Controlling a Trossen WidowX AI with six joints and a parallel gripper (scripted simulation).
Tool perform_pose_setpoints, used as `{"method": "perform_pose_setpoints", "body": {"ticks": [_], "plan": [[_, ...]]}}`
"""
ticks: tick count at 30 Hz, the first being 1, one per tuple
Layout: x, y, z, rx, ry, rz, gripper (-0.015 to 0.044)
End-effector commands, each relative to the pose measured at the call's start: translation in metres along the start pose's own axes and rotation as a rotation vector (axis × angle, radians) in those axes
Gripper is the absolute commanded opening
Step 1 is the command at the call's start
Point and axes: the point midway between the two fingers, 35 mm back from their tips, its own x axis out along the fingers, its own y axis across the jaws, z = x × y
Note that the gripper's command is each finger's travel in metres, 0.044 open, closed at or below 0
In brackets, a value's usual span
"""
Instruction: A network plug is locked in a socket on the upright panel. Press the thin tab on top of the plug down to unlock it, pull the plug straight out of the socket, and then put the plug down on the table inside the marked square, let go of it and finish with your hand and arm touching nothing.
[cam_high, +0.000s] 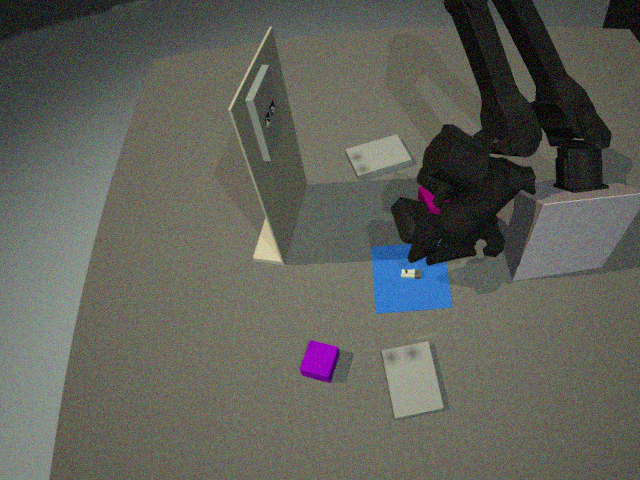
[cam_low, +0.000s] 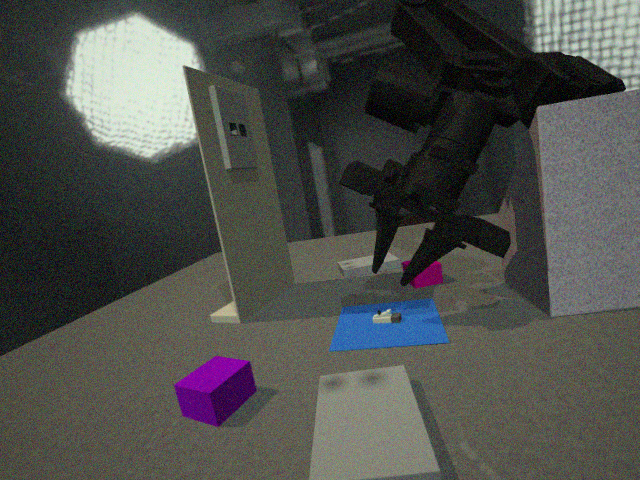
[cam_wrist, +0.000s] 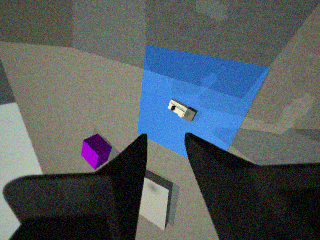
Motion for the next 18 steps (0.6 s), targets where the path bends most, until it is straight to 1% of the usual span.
{"method": "perform_pose_setpoints", "body": {"ticks": [1,18], "plan": [[-0.002,0.006,0.001,0.014,-0.006,0.009,0.0156],[-0.012,0.014,-0.001,0.015,-0.004,0.007,0.0156]]}}
